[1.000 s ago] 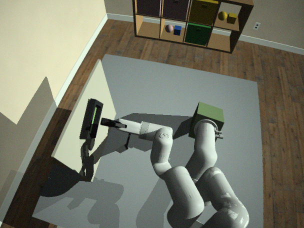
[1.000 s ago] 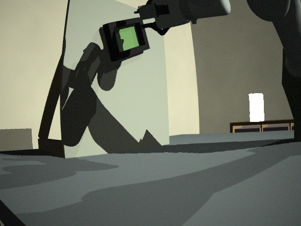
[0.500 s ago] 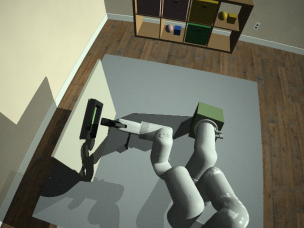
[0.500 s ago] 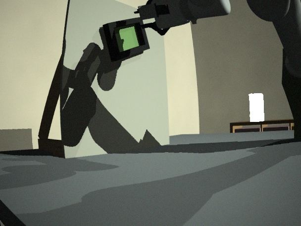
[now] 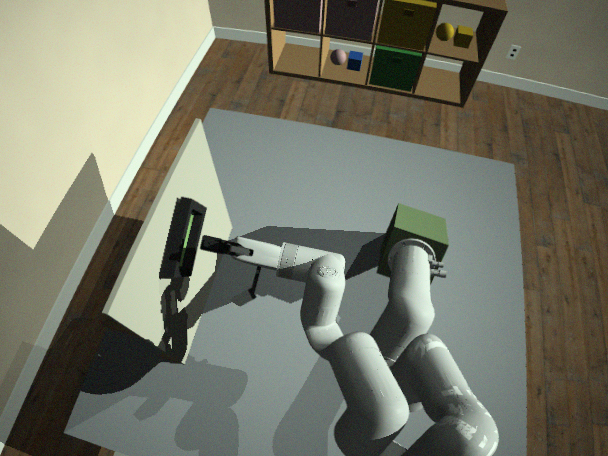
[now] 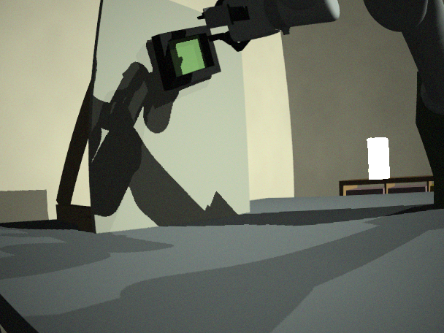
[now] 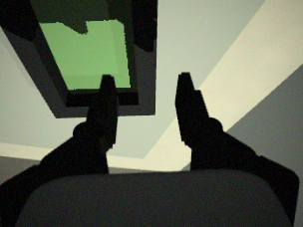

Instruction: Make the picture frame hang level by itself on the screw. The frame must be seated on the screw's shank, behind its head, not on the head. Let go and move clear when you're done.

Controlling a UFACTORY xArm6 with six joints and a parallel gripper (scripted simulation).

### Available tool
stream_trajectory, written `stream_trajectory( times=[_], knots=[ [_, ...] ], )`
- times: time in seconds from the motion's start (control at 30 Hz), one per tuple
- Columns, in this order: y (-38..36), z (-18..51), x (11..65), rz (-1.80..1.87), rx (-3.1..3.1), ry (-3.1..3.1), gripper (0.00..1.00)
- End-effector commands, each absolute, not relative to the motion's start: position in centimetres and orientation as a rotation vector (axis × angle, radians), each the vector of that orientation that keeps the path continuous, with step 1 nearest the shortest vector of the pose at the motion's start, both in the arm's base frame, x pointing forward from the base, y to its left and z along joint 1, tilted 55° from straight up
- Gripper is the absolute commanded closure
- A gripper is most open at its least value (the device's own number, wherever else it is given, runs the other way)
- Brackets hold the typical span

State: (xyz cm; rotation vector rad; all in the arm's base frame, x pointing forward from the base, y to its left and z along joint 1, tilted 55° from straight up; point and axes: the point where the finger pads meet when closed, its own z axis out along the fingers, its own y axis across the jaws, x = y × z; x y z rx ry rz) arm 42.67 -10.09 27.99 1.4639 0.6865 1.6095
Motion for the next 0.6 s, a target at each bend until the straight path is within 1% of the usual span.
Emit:
stream_trajectory(
  times=[0.0,0.57],
  knots=[
    [-10.17,28.12,42.71,1.610,1.462,0.685,0.50],
    [-10.23,28.20,43.14,1.610,1.462,0.685,0.50]
  ],
)
